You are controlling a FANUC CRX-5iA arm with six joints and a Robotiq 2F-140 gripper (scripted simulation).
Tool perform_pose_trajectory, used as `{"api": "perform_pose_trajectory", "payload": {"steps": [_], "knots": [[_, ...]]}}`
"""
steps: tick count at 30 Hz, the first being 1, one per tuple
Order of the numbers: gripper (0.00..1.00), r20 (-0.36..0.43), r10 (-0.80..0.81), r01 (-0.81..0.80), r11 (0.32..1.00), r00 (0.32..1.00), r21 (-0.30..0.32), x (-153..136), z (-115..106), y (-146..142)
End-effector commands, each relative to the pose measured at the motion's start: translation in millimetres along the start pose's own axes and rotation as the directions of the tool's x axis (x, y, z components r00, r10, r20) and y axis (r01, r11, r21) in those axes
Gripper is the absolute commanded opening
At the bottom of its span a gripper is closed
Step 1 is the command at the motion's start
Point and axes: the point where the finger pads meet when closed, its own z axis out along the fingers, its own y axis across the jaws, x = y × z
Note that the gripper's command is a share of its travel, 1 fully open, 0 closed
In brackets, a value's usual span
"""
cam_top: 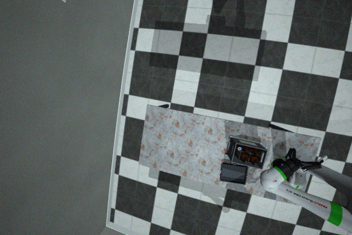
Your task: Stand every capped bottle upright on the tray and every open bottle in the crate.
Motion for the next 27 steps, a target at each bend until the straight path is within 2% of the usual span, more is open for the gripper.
{"api": "perform_pose_trajectory", "payload": {"steps": [1, 17, 27], "knots": [[1.0, 0.0, 0.0, 0.0, 1.0, 1.0, 0.0, 0.0, 0.0, 0.1], [1.0, 0.0, 0.0, 0.0, 1.0, 1.0, 0.0, 0.0, 0.0, 0.1], [1.0, 0.059, 0.034, -0.041, 0.993, 0.998, 0.107, -5.9, -24.5, -21.7]]}}
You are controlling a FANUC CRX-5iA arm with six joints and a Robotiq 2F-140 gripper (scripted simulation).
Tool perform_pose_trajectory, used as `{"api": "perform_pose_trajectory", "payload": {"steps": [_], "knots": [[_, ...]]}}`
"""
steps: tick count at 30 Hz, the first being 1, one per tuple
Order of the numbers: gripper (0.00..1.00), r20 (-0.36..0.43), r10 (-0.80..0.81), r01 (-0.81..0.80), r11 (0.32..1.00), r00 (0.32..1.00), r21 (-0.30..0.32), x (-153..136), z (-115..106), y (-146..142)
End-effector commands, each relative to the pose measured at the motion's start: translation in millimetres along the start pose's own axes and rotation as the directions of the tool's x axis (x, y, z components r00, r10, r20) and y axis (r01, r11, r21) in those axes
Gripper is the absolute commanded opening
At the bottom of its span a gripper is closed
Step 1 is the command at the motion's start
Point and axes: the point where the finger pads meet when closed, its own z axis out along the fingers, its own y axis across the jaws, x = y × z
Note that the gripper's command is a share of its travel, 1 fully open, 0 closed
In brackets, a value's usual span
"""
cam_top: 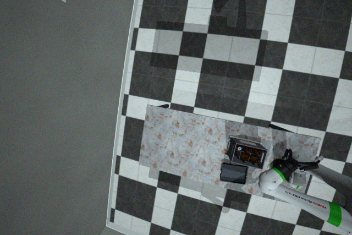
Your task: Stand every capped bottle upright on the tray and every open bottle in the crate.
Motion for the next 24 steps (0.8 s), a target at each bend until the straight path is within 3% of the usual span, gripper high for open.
{"api": "perform_pose_trajectory", "payload": {"steps": [1, 24], "knots": [[1.0, 0.025, 0.017, -0.018, 0.999, 1.0, 0.044, -3.4, -9.6, -9.6], [1.0, 0.134, 0.067, -0.096, 0.969, 0.989, 0.228, -16.2, -49.4, -51.1]]}}
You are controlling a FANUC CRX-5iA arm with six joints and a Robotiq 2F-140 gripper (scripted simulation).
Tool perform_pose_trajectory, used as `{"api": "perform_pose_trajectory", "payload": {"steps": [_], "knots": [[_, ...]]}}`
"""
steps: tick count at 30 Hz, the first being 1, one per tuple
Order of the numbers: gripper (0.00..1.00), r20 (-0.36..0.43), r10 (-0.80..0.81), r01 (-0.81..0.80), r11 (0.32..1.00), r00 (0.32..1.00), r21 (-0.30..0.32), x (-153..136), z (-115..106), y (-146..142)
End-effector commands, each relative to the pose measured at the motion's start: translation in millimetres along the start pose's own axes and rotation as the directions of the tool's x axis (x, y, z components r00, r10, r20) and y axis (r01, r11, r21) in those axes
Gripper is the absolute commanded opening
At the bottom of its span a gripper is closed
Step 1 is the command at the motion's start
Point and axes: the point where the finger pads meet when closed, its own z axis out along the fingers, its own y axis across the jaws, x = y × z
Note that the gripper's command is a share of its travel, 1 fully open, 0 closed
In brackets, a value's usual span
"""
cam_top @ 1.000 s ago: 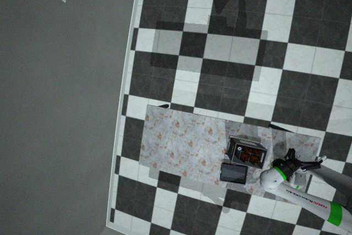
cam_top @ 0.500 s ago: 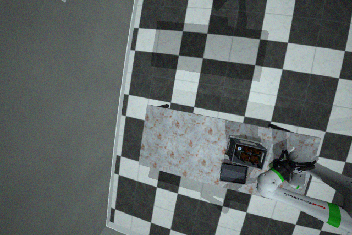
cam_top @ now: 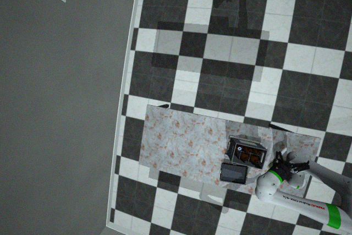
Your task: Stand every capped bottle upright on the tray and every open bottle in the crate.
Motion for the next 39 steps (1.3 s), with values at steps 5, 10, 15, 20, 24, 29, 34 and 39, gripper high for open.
{"api": "perform_pose_trajectory", "payload": {"steps": [5, 10, 15, 20, 24, 29, 34, 39], "knots": [[1.0, 0.029, 0.018, -0.02, 0.998, 0.999, 0.054, -5.8, -7.9, -13.4], [1.0, 0.059, 0.035, -0.041, 0.993, 0.998, 0.107, -11.6, -15.8, -26.9], [1.0, 0.09, 0.049, -0.063, 0.985, 0.995, 0.159, -17.5, -23.6, -40.4], [1.0, 0.102, 0.054, -0.072, 0.981, 0.993, 0.179, -19.6, -26.8, -45.6], [1.0, 0.128, 0.064, -0.091, 0.971, 0.99, 0.219, -24.2, -33.1, -56.3], [1.0, 0.16, 0.075, -0.116, 0.956, 0.984, 0.268, -30.1, -41.0, -69.8], [1.0, 0.179, 0.08, -0.132, 0.946, 0.98, 0.297, -33.6, -45.7, -77.9], [1.0, 0.206, 0.086, -0.153, 0.93, 0.975, 0.334, -38.2, -52.2, -88.6]]}}
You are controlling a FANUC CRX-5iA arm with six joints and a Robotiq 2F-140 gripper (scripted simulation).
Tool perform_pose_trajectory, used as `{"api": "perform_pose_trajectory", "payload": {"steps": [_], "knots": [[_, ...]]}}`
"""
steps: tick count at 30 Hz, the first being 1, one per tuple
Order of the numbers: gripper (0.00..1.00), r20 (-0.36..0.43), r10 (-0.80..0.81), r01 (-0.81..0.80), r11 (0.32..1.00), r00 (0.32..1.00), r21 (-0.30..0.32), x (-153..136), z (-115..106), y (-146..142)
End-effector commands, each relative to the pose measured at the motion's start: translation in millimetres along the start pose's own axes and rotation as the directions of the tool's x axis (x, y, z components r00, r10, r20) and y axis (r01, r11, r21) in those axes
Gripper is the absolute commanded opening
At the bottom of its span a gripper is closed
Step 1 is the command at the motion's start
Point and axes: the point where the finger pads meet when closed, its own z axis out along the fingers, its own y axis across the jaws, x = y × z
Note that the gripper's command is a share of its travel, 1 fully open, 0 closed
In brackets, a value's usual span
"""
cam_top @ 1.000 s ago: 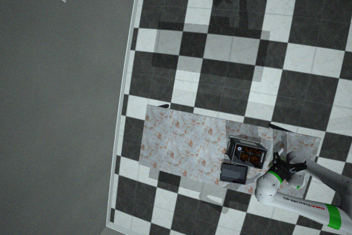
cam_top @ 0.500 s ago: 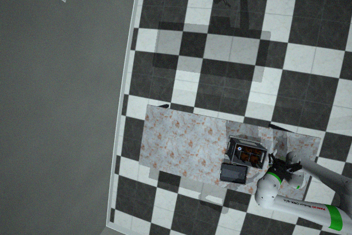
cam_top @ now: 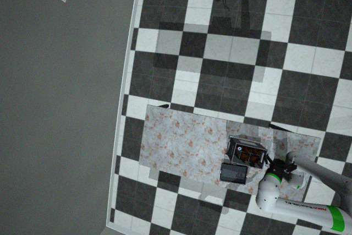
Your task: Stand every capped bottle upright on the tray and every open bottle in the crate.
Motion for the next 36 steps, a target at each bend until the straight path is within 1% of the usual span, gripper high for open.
{"api": "perform_pose_trajectory", "payload": {"steps": [1, 10, 13, 27, 30, 36], "knots": [[1.0, 0.02, 0.013, -0.014, 0.999, 1.0, 0.037, -5.7, -1.4, -9.9], [1.0, 0.074, 0.042, -0.052, 0.99, 0.996, 0.133, -20.6, -4.9, -35.7], [1.0, 0.075, 0.042, -0.052, 0.99, 0.996, 0.132, -20.6, -5.8, -35.4], [1.0, 0.163, 0.076, -0.119, 0.955, 0.984, 0.273, -44.0, -19.3, -73.5], [1.0, 0.164, 0.076, -0.119, 0.955, 0.984, 0.273, -43.3, -20.2, -73.3], [1.0, 0.202, 0.086, -0.151, 0.932, 0.975, 0.329, -49.5, -30.2, -89.5]]}}
